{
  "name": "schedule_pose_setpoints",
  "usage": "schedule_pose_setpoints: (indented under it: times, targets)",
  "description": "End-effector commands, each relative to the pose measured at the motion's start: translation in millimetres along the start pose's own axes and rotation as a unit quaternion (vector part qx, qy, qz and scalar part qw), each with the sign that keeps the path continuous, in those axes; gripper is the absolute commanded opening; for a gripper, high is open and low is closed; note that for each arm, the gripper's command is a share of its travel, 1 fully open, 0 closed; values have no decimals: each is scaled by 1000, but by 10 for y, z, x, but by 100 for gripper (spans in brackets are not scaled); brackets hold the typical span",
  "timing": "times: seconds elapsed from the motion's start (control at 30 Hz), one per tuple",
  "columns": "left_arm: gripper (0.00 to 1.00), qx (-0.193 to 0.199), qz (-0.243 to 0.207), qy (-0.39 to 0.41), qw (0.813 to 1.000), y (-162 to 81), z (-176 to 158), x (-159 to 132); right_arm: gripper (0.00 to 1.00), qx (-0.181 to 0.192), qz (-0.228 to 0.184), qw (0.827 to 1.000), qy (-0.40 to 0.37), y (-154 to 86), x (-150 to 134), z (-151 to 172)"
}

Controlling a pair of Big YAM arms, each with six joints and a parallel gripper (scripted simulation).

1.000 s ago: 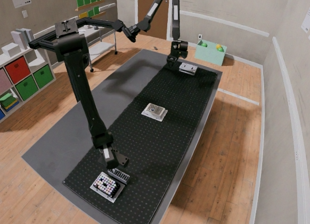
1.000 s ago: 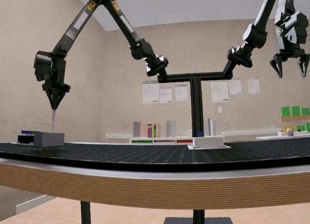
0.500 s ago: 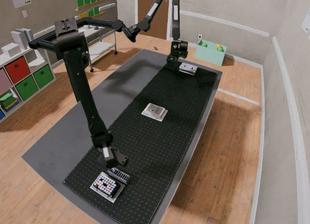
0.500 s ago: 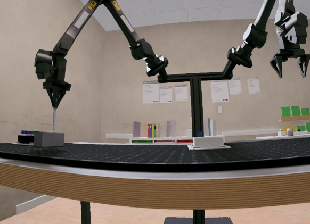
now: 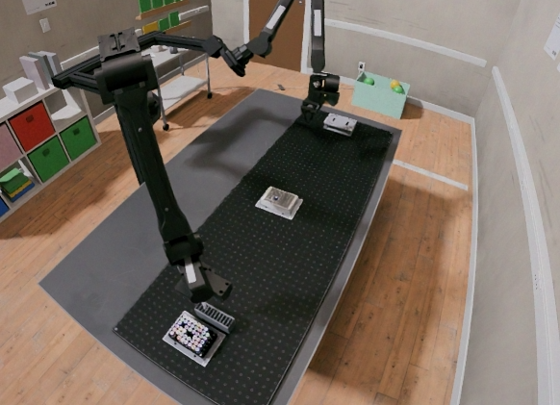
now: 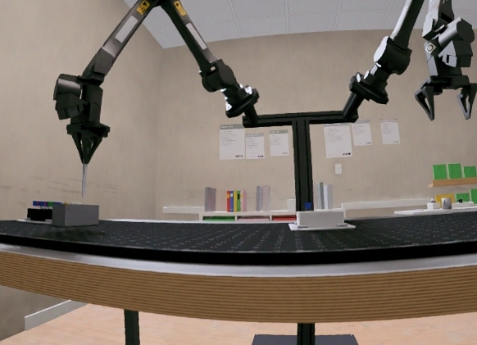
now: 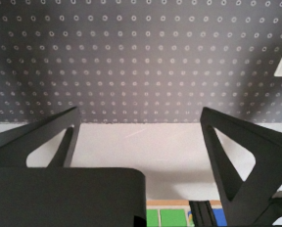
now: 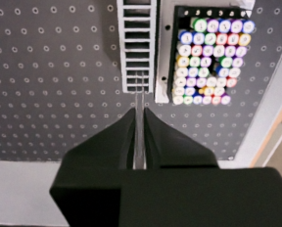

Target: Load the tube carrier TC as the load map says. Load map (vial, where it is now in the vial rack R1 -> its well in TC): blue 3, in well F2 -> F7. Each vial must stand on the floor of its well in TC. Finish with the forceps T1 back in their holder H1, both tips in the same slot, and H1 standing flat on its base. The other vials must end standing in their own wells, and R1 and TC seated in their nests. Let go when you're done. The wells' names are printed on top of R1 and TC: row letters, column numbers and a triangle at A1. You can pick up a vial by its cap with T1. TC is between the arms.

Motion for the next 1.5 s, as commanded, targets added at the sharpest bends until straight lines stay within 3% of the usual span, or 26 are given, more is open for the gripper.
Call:
schedule_pose_setpoints:
  times: [0.0,0.13,1.47]
  targets:
    - [100,2,-7,1,1000,-9,16,27,8,-1,-8,1000,-2,-146,68,28]
    - [100,2,-7,1,1000,-9,16,27,8,7,8,1000,-2,38,-27,83]
    - [100,2,-7,1,1000,-9,16,27,8,5,4,1000,-2,25,11,60]
Point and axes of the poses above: on each arm, the point where the finger pads meet when closed, its own y axis out along the fingers, its own z axis across the jaws, x = y × z, the point moved 6 cm from there along -y, back along the fingers, and after that the axes turned 6 degrees about y, right-handed, at the moved point
